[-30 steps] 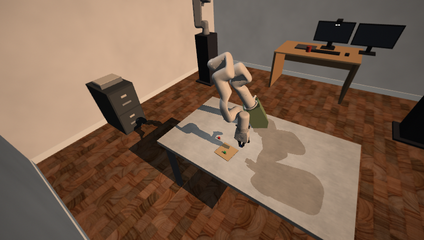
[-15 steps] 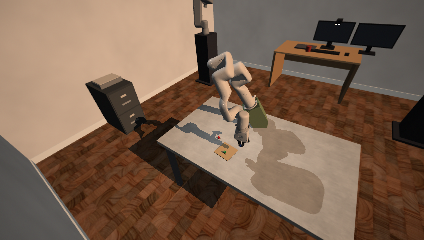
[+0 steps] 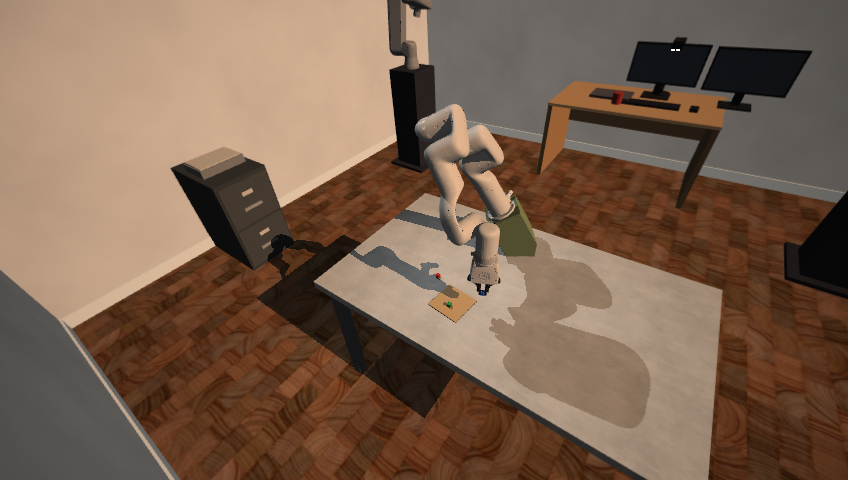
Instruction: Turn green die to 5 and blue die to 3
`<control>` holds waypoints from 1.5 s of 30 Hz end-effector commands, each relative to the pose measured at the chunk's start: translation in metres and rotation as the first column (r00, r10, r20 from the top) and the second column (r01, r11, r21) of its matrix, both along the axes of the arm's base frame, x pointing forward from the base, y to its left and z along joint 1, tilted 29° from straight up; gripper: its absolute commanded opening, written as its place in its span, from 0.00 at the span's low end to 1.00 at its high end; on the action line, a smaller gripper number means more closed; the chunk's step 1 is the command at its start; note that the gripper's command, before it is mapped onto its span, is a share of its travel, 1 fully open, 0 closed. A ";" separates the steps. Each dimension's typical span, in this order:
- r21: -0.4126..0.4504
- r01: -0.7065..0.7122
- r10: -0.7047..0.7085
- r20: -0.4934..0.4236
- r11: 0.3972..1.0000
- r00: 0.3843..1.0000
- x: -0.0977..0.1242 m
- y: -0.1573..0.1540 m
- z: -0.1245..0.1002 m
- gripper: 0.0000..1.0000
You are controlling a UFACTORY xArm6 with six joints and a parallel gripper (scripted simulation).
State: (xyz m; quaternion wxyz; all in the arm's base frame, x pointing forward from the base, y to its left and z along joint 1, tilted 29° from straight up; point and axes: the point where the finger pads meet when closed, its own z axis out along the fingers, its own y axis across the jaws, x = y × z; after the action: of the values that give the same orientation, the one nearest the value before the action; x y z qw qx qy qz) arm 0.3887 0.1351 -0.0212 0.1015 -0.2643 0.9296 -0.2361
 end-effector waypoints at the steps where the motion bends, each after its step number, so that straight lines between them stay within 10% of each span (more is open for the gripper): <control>1: -0.043 -0.140 0.137 -0.077 0.989 0.988 0.003 0.002 0.001 0.11; 24: -0.116 -0.639 0.570 -0.352 0.761 0.743 0.012 0.007 0.000 0.11; 45: -0.006 -0.968 0.757 -0.623 0.250 0.199 0.021 0.012 0.000 0.11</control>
State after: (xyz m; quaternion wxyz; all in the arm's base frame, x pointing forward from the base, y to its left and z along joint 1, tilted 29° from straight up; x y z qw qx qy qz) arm 0.4070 0.1454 -0.0224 -0.0609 -0.7767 0.5744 -0.2511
